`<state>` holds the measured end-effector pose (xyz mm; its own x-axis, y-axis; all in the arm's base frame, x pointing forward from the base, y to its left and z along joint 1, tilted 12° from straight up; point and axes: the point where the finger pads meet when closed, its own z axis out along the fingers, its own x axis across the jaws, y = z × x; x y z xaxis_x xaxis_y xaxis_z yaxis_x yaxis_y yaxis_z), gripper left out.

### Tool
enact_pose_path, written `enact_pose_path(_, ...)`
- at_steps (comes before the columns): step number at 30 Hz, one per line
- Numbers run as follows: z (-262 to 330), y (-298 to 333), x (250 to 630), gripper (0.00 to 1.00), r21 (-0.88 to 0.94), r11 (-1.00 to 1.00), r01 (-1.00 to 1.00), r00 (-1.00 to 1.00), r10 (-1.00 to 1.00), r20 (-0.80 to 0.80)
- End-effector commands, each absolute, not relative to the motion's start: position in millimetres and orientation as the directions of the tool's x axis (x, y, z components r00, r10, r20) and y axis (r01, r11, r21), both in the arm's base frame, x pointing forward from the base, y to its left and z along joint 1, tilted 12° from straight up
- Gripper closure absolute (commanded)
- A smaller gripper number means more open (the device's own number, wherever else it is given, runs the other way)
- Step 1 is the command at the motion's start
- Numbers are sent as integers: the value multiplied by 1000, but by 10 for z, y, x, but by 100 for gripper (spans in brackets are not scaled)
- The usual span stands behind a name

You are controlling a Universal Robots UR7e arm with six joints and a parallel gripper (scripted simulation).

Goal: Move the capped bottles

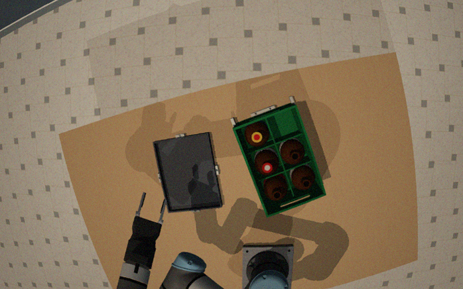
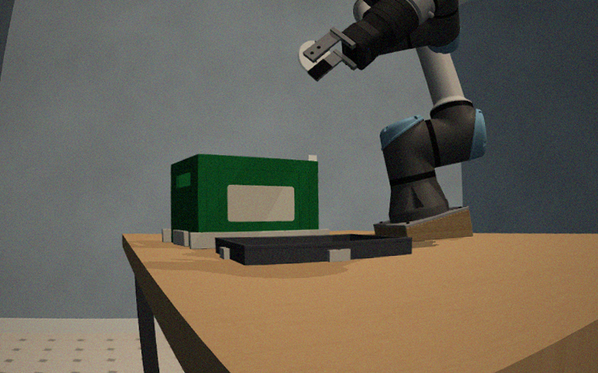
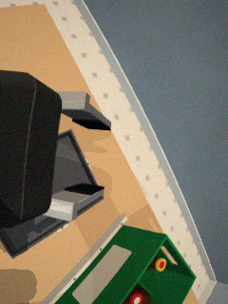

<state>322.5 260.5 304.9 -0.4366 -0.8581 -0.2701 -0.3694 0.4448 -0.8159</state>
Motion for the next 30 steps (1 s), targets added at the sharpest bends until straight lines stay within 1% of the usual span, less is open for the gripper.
enact_pose_path(1,3032,2582,3235,0,-810,455,-371,-444,-853,-275)
enact_pose_path(15,2733,2247,3362,0,-713,577,-397,-554,-771,-315)
enact_pose_path(18,2752,2257,3351,0,-719,572,-395,-550,-774,-314)
enact_pose_path(30,2569,1913,3442,0,-625,670,-401,-640,-693,-333)
